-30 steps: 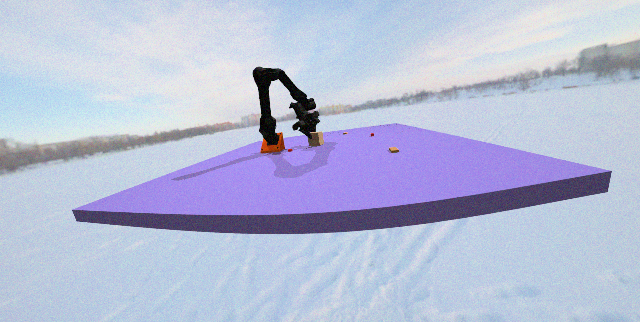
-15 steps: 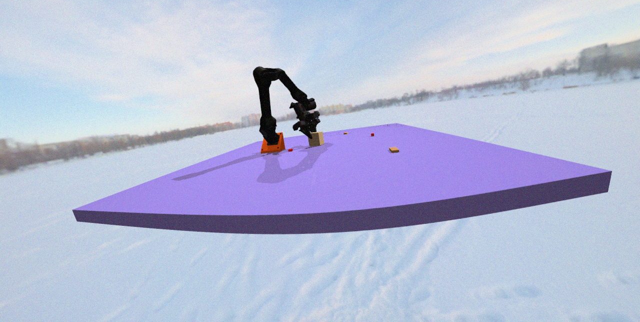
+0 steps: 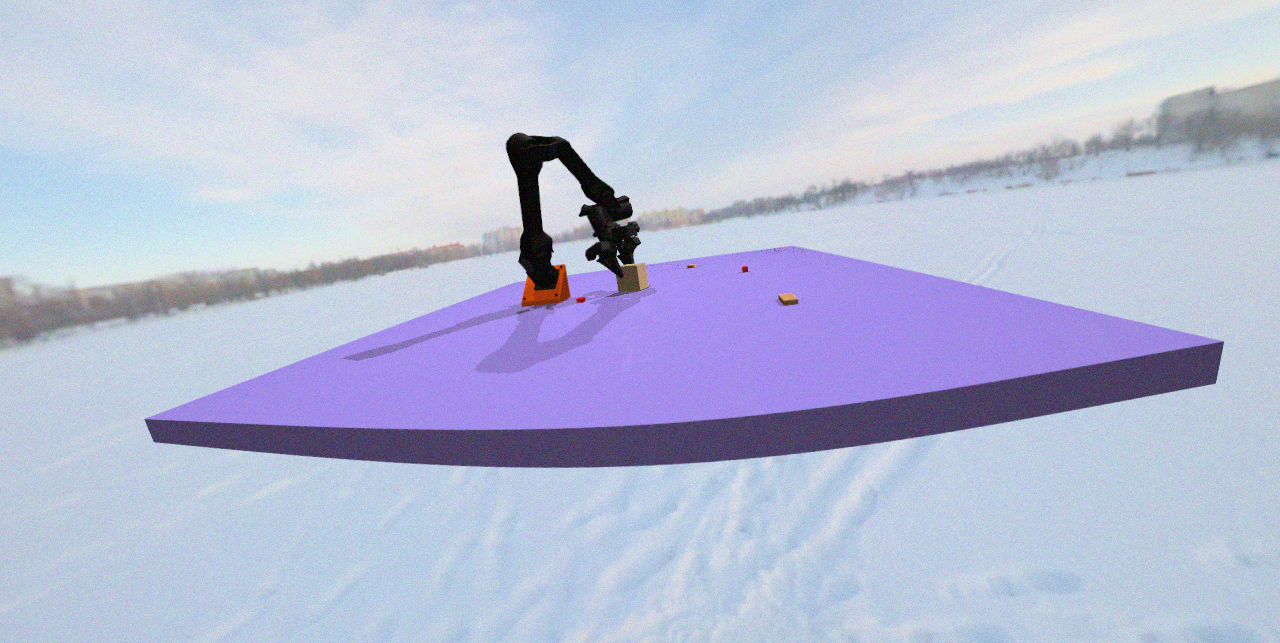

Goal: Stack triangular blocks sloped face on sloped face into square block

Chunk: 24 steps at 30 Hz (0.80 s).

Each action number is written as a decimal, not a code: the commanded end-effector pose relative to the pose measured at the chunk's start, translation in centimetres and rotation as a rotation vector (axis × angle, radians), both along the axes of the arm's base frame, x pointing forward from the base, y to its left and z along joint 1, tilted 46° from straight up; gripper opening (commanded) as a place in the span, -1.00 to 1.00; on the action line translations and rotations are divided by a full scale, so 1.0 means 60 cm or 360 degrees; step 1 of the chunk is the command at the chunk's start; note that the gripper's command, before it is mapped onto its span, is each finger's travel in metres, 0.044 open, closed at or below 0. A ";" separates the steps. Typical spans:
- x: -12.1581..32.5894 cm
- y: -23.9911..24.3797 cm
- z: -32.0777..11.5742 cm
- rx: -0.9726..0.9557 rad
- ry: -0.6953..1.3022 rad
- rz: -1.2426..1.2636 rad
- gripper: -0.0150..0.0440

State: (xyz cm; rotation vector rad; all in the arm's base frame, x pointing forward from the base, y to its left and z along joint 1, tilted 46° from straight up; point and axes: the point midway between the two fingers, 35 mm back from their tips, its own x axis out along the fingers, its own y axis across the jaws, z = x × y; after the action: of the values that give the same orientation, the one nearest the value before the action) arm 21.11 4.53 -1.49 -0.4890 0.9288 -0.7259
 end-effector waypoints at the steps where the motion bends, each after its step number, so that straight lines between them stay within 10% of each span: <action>1: 0.000 0.000 0.000 0.0000 -0.0001 0.0000 0.84; 24: -0.073 0.137 0.099 0.0005 0.0007 0.0000 1.00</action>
State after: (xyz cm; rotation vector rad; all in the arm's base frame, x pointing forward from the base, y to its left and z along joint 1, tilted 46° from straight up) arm 18.99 9.29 1.39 -0.5022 0.9440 -0.7085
